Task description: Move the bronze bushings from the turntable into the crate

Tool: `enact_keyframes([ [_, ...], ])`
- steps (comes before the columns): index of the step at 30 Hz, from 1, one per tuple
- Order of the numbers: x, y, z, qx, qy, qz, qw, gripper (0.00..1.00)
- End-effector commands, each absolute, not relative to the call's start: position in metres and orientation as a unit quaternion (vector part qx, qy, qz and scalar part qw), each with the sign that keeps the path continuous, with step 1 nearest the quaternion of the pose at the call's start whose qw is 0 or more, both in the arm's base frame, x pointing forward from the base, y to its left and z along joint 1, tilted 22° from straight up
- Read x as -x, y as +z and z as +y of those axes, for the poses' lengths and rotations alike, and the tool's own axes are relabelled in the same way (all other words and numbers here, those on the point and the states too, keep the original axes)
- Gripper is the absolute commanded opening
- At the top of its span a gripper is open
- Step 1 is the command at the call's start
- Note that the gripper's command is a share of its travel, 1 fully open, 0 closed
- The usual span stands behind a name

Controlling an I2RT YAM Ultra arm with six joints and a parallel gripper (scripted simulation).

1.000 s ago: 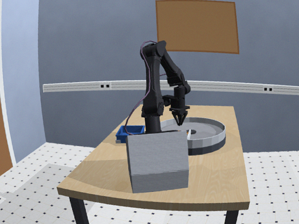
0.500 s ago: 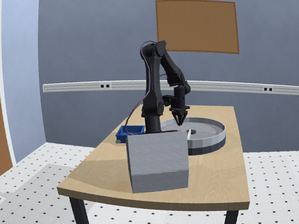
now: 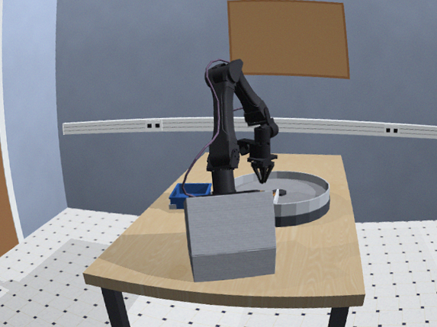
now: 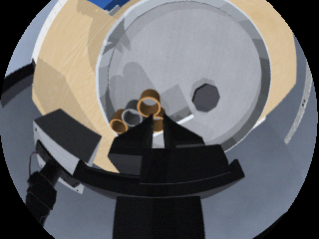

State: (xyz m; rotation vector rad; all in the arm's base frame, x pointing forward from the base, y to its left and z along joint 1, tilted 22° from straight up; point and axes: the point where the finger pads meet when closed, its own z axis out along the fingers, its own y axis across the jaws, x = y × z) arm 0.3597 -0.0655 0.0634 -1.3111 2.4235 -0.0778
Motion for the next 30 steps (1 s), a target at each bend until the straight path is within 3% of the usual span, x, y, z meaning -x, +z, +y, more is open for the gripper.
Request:
enact_keyframes([
  [1, -0.3528, 0.0583, -0.0704, 0.46, -0.019, 0.868, 0.187, 0.15],
  [30, -0.3525, 0.0615, -0.0717, 0.46, -0.025, 0.866, 0.194, 0.15],
])
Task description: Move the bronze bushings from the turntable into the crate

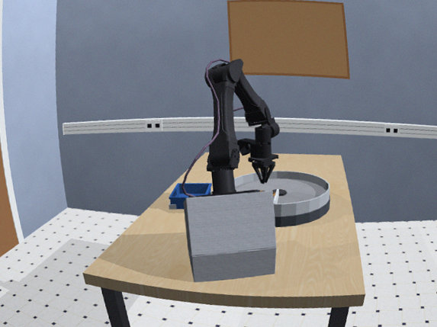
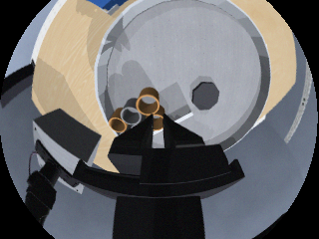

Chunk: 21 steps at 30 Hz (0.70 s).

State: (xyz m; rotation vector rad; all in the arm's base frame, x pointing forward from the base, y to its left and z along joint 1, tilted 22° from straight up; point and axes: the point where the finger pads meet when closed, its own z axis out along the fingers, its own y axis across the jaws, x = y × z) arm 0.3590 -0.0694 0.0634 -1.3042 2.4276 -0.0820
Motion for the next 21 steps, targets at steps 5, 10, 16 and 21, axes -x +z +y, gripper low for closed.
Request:
enact_keyframes([
  [5, -0.3525, 0.0615, -0.0717, 0.46, -0.025, 0.866, 0.194, 0.15],
  [10, -0.3525, 0.0615, -0.0717, 0.46, -0.025, 0.866, 0.194, 0.15],
  [16, -0.3525, 0.0615, -0.0717, 0.46, -0.025, 0.866, 0.194, 0.15],
  [21, -0.3533, 0.0644, -0.0715, 0.459, -0.029, 0.866, 0.197, 0.15],
])
